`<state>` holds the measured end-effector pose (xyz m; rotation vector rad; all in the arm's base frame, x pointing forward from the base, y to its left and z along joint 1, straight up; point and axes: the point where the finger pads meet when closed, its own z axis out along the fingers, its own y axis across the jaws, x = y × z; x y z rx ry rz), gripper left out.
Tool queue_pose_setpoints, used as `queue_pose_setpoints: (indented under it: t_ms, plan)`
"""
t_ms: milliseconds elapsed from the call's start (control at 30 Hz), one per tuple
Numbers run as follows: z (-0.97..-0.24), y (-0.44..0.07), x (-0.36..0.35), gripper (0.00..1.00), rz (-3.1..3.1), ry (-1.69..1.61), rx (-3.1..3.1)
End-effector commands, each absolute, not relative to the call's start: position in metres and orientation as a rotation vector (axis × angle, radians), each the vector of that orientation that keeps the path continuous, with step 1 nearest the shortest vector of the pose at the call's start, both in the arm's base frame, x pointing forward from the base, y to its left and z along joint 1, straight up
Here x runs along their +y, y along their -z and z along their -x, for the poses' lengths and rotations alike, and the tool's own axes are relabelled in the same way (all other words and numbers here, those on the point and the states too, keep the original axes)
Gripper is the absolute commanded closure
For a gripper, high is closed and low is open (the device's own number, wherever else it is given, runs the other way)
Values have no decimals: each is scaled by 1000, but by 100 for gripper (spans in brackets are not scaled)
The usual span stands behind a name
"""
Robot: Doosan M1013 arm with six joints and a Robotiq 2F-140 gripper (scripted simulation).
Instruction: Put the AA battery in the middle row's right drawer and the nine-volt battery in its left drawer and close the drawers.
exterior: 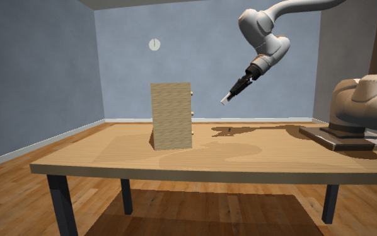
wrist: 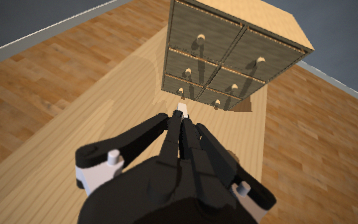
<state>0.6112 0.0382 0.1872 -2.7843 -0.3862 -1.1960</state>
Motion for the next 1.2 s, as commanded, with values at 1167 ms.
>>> queue_pose_setpoints:
  t_ms: [1167]
  plan:
    - [-557, -248, 23, 100, 3117, 38, -418]
